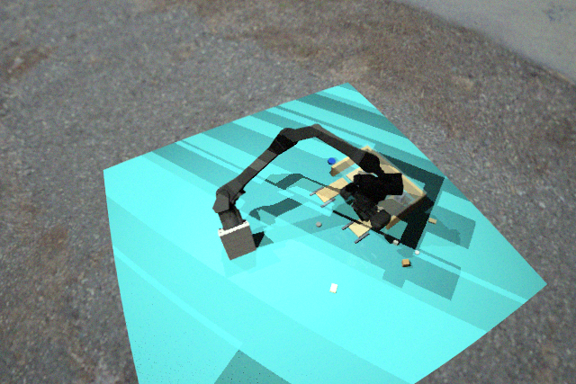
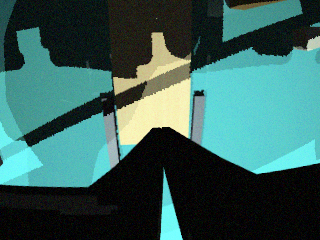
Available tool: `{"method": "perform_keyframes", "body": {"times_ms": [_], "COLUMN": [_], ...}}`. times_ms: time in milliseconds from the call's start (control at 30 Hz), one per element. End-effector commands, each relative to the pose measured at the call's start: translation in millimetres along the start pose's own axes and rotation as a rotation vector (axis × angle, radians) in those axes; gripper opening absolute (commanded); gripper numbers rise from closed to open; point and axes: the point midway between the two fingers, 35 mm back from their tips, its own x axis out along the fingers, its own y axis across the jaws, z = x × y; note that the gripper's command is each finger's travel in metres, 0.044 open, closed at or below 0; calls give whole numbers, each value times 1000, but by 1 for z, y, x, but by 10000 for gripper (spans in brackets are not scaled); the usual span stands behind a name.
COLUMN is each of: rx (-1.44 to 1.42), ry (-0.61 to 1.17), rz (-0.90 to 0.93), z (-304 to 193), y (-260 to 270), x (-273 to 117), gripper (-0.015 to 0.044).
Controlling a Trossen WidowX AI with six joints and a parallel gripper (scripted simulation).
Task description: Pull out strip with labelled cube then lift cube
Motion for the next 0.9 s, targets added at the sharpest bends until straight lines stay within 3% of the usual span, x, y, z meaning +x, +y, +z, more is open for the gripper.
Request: {"method": "perform_keyframes", "body": {"times_ms": [0, 867], "rx": [9, 9], "ry": [1, 1], "rz": [7, 10], "z": [-2, -5], "y": [0, 2], "x": [7, 49], "gripper": [0, 0]}}
